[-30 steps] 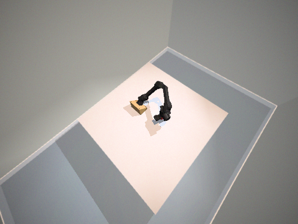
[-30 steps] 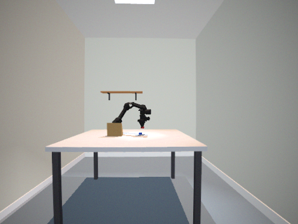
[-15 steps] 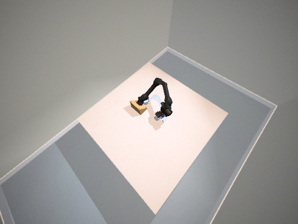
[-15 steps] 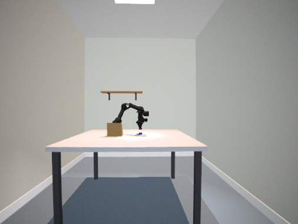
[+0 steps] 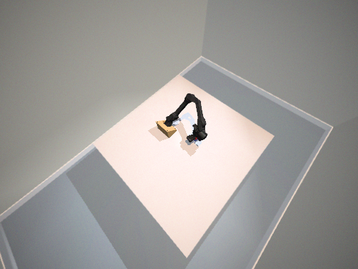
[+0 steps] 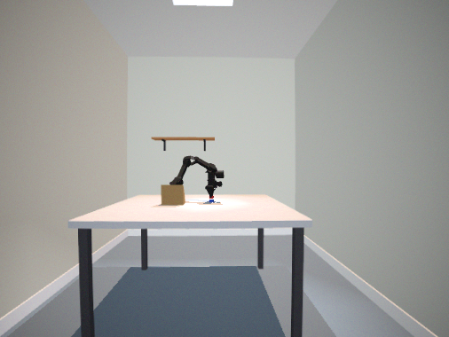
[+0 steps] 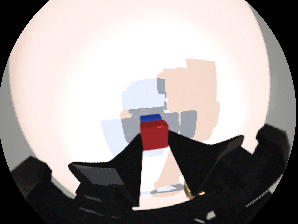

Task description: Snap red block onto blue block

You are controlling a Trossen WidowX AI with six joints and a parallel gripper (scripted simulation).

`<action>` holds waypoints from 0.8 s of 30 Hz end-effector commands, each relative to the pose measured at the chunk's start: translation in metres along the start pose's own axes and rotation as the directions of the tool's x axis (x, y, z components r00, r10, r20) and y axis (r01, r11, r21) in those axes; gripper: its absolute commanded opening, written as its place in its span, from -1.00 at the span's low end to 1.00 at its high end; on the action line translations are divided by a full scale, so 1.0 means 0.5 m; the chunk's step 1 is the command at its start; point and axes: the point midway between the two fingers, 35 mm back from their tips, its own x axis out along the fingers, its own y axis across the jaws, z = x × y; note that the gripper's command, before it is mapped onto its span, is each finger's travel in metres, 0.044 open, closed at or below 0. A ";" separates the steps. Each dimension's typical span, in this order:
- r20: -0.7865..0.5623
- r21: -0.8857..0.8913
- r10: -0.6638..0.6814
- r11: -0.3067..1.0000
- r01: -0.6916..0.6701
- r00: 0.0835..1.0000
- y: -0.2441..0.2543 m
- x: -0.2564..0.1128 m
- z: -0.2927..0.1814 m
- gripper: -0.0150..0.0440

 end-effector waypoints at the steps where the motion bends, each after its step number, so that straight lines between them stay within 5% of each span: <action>1: -0.003 0.008 0.005 1.000 -0.005 1.000 0.000 0.013 -0.003 -0.49; 24: -0.003 0.008 0.005 1.000 -0.005 1.000 0.001 0.024 0.000 -0.49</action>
